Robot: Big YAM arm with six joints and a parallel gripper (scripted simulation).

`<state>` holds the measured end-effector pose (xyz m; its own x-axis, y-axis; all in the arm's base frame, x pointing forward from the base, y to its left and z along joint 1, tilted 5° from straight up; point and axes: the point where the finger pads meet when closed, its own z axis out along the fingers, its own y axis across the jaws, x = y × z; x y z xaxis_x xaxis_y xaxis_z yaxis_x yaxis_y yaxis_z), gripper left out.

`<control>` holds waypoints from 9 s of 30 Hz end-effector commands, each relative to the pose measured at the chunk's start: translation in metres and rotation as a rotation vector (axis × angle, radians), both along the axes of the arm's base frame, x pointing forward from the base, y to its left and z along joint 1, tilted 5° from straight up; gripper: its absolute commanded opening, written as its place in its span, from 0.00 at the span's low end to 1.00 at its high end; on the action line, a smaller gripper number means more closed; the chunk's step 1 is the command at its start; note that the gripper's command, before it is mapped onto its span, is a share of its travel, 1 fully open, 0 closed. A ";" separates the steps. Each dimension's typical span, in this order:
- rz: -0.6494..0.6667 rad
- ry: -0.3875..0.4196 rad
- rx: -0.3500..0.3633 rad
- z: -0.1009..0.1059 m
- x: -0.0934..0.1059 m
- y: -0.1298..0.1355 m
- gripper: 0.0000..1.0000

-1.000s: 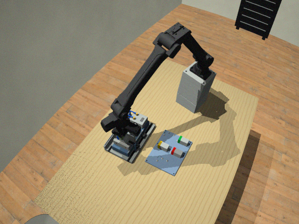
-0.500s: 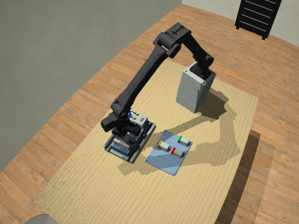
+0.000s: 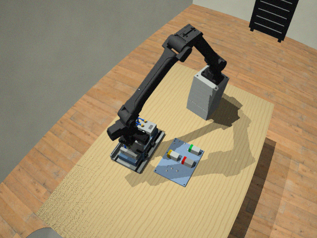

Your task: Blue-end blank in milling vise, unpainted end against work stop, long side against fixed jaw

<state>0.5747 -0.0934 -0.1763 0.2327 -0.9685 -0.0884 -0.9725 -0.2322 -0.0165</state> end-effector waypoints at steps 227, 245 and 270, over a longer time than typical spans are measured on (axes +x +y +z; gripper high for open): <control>0.002 -0.055 -0.005 0.021 0.019 0.013 0.00; 0.002 -0.055 -0.005 0.021 0.019 0.013 0.00; 0.005 -0.051 -0.005 0.021 0.016 0.013 0.00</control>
